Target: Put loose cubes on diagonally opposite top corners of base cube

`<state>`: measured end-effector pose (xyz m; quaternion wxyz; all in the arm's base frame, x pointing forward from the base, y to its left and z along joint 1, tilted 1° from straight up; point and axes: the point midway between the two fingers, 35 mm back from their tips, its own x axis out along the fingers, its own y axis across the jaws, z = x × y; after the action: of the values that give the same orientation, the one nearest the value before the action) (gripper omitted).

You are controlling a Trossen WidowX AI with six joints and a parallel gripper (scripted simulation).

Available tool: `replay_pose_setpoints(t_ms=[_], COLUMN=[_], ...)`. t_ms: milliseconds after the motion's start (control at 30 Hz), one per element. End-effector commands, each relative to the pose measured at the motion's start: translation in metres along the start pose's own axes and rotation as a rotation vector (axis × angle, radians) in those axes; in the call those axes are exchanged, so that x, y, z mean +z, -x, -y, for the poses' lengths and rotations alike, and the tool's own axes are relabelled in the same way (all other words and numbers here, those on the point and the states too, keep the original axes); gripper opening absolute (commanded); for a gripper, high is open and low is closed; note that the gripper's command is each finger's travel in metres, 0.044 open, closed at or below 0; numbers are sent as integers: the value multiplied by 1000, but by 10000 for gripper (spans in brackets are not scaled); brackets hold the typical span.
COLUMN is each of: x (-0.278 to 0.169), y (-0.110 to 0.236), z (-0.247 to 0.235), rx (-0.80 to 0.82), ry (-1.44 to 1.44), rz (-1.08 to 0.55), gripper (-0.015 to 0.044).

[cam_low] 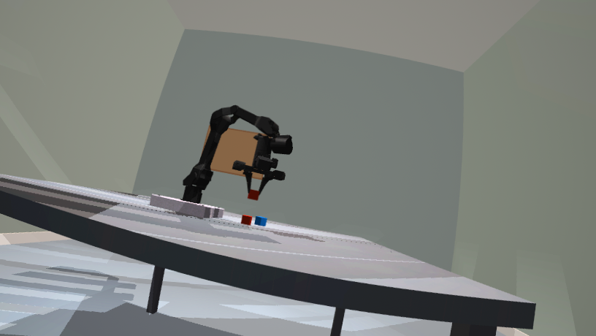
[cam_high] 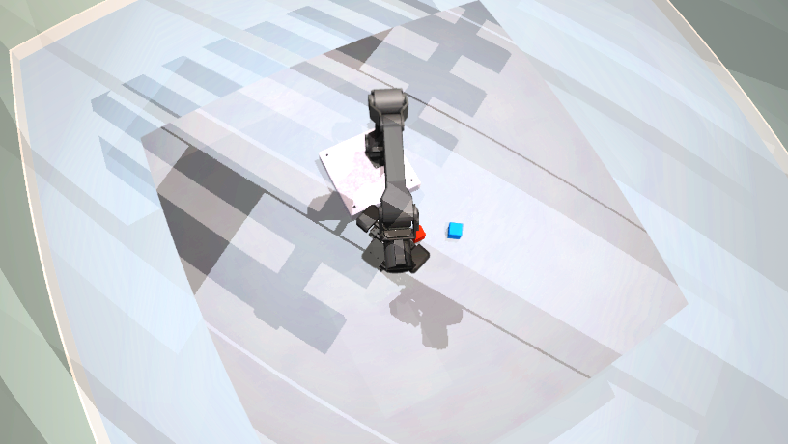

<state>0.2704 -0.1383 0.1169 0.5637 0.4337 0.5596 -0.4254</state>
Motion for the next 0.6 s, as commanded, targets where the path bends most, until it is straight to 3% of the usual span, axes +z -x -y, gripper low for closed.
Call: replay_pose_setpoints(t_ms=[0,567], x=[-1,-38], y=[10,1], z=[0,-25], rx=[9,7], ry=[-3,33], rz=[4,-21], gripper=[105,105])
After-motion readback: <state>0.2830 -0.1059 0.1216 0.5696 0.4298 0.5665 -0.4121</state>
